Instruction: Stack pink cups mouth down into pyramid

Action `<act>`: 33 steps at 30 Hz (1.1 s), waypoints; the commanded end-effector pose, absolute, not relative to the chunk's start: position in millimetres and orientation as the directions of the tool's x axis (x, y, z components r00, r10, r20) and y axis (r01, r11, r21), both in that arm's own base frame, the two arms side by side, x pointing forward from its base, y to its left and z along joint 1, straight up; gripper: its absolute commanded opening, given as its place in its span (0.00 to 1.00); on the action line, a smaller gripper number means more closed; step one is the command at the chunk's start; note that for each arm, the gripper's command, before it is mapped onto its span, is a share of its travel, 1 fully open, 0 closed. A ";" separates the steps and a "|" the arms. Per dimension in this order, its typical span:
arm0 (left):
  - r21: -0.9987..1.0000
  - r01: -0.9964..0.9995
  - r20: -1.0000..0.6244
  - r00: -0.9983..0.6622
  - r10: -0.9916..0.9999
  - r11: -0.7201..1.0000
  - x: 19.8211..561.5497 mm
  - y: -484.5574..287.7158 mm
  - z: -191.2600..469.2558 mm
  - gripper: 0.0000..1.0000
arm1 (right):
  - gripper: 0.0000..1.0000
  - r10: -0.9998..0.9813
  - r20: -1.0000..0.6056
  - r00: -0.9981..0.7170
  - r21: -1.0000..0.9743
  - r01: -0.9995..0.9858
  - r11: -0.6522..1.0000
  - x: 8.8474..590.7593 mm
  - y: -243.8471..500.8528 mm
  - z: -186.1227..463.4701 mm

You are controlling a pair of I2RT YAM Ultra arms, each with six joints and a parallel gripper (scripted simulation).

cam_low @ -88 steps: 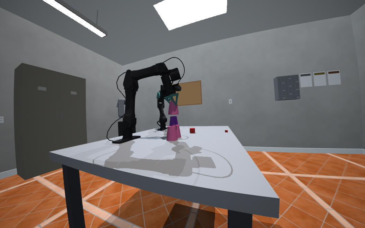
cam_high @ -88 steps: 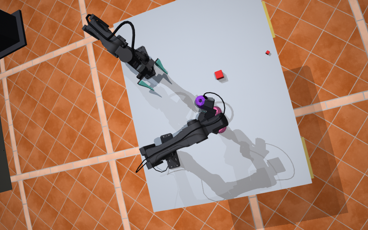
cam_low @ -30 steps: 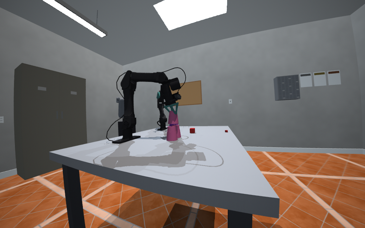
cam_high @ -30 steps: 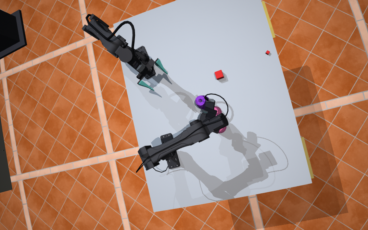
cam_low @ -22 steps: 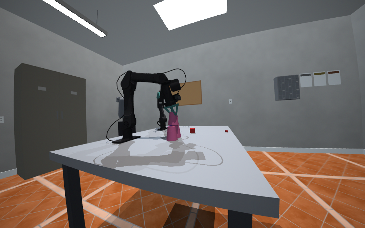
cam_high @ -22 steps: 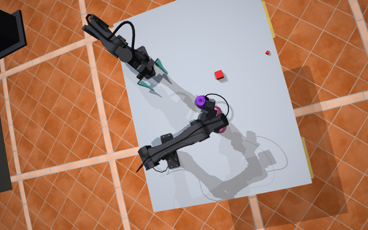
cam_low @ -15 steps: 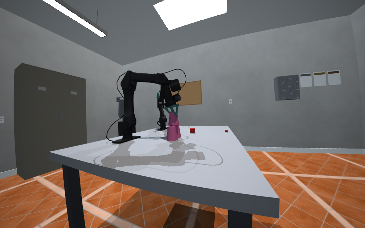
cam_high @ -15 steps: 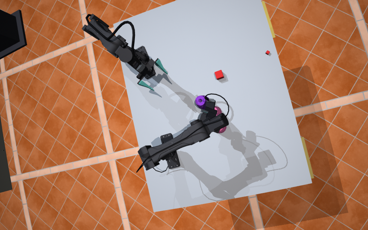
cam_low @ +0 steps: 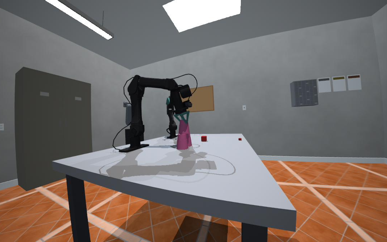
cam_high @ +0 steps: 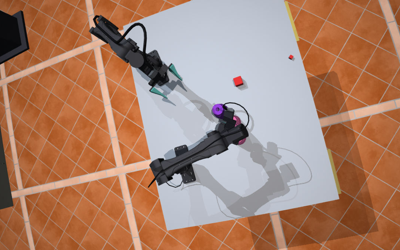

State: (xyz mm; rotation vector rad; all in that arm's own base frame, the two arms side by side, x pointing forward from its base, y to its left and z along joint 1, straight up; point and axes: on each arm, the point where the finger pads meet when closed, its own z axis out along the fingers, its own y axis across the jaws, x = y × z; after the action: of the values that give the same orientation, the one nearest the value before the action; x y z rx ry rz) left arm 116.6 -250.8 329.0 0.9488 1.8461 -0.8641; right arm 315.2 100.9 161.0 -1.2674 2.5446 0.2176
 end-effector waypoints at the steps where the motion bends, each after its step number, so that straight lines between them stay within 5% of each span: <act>1: -0.190 0.864 -0.912 -0.332 0.243 0.467 115.0 -248.5 335.1 1.00 | 0.00 -0.749 -0.359 -0.556 -0.008 -0.801 0.599 316.2 102.1 167.4; 6: -0.190 0.864 -0.912 -0.332 0.243 0.467 115.0 -248.5 335.1 1.00 | 0.00 -0.749 -0.359 -0.557 -0.008 -0.801 0.599 316.2 102.1 164.4; 14: -0.190 0.864 -0.912 -0.332 0.243 0.467 115.0 -248.5 335.1 1.00 | 0.91 -0.751 -0.347 -0.561 -0.005 -0.800 0.600 315.9 102.1 163.9; 16: -0.190 0.864 -0.912 -0.332 0.243 0.467 115.0 -248.5 335.1 1.00 | 0.91 -0.751 -0.347 -0.561 -0.005 -0.800 0.600 315.9 102.1 163.9; 17: -0.190 0.864 -0.912 -0.332 0.243 0.467 115.0 -248.5 335.1 1.00 | 1.00 -0.751 -0.347 -0.561 -0.005 -0.800 0.600 315.9 102.1 163.9; 33: -0.186 0.863 -0.921 -0.320 0.224 0.470 117.5 -249.7 340.4 1.00 | 1.00 -0.728 -0.352 -0.588 -0.003 -0.777 0.629 307.1 83.8 220.9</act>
State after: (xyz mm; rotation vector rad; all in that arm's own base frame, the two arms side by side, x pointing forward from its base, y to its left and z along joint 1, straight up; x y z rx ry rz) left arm 116.7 -250.8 329.3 0.9476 1.8451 -0.8639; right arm 315.0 84.7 211.6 -1.2274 2.5198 0.1919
